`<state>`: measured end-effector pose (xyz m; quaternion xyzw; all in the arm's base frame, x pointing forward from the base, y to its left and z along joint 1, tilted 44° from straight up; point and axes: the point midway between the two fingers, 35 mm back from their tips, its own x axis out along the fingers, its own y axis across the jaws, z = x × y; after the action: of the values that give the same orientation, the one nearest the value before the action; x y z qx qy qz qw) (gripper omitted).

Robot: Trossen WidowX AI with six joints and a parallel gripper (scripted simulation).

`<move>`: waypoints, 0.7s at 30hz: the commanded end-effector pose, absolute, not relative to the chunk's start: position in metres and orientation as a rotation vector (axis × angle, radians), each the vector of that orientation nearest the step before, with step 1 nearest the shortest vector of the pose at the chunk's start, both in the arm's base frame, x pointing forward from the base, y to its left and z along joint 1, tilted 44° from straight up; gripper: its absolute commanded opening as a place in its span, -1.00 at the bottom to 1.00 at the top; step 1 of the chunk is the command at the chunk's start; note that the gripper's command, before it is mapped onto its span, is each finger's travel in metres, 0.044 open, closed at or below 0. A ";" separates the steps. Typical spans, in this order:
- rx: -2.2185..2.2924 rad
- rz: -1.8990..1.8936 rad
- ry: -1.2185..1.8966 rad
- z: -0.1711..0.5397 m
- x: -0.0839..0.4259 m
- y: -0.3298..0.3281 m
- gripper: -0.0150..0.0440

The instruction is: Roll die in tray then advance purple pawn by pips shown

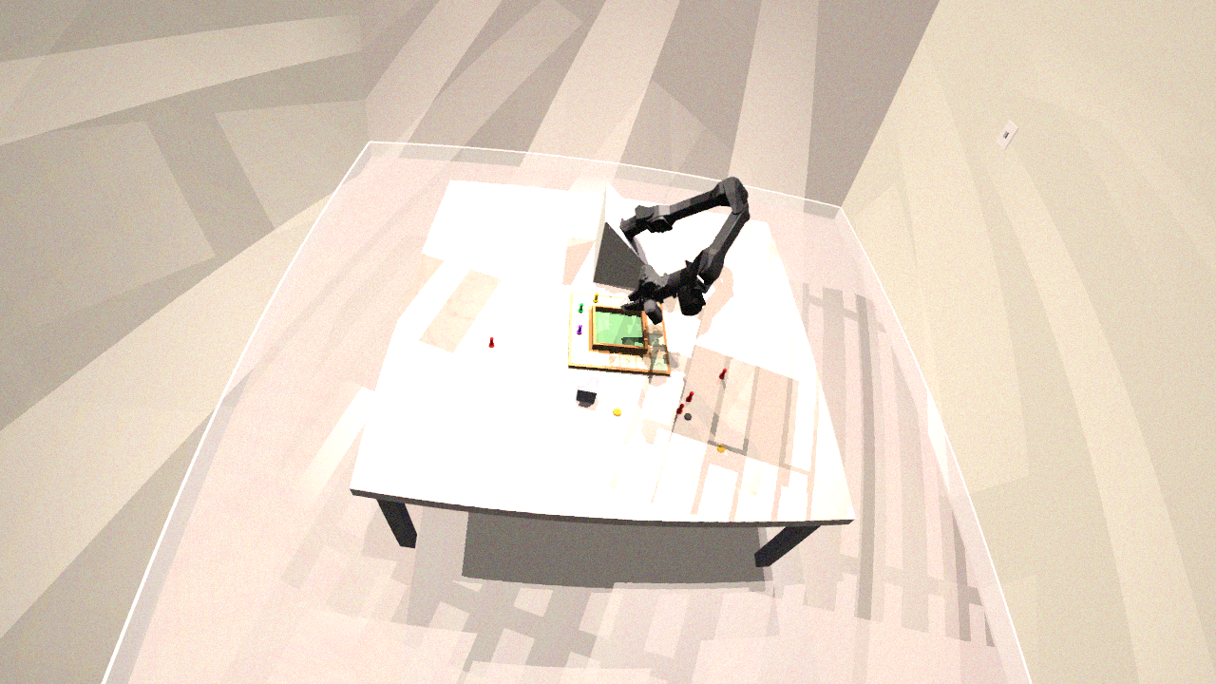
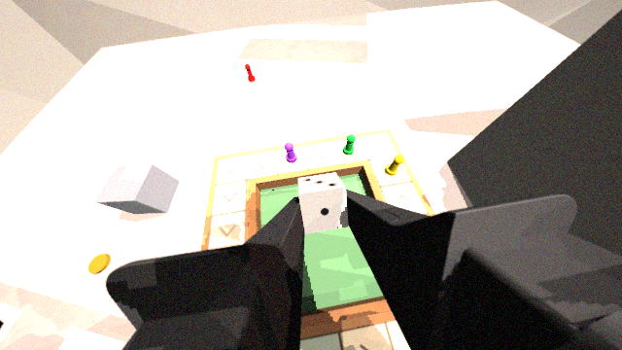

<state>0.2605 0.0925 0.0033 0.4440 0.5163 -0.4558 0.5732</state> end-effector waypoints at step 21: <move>1.119 -1.013 1.440 0.009 0.260 0.069 1.00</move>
<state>0.2638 0.0696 0.0255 0.4476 0.5376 -0.4444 0.5596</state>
